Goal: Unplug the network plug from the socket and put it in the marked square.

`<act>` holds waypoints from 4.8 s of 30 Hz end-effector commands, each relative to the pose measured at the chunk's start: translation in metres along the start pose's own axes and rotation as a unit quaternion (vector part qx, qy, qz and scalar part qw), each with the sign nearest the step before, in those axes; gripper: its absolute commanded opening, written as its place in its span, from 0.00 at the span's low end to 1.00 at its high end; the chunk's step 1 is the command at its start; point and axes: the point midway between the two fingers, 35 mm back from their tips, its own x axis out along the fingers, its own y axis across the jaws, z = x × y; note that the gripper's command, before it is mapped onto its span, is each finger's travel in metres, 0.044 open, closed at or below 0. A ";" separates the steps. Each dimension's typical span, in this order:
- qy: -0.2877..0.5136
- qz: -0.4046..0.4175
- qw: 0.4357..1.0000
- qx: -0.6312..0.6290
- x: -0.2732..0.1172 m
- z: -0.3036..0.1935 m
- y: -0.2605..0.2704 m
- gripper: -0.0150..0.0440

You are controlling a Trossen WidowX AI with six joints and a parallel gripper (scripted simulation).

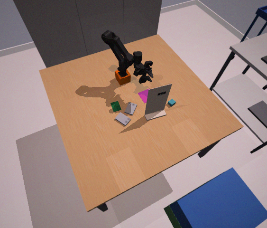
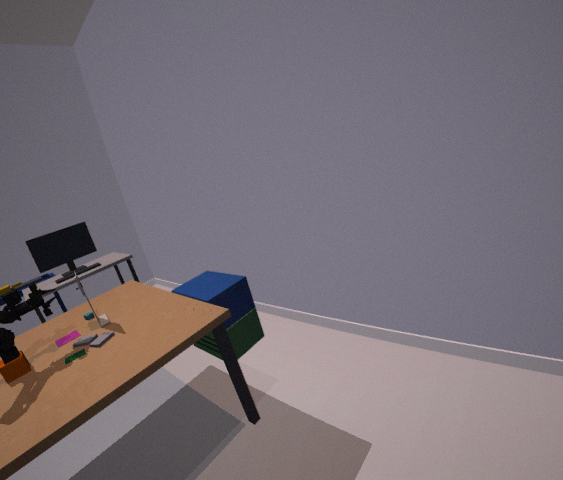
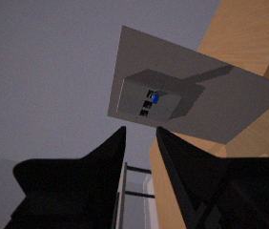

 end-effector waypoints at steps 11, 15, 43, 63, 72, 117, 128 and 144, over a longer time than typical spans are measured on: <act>0.011 -0.008 0.992 0.123 -0.018 -0.015 -0.023 0.52; 0.010 -0.010 0.992 0.122 -0.012 -0.014 -0.023 0.52; 0.011 -0.005 0.992 0.123 0.044 0.000 -0.027 0.52; 0.011 -0.004 0.992 0.122 0.071 0.006 -0.027 0.52; 0.011 -0.004 0.992 0.122 0.084 0.009 -0.028 0.52; 0.011 -0.003 0.992 0.122 0.095 0.013 -0.031 0.25; 0.011 -0.004 0.992 0.122 0.088 0.011 -0.030 0.25; 0.011 -0.004 0.992 0.122 0.078 0.009 -0.030 0.25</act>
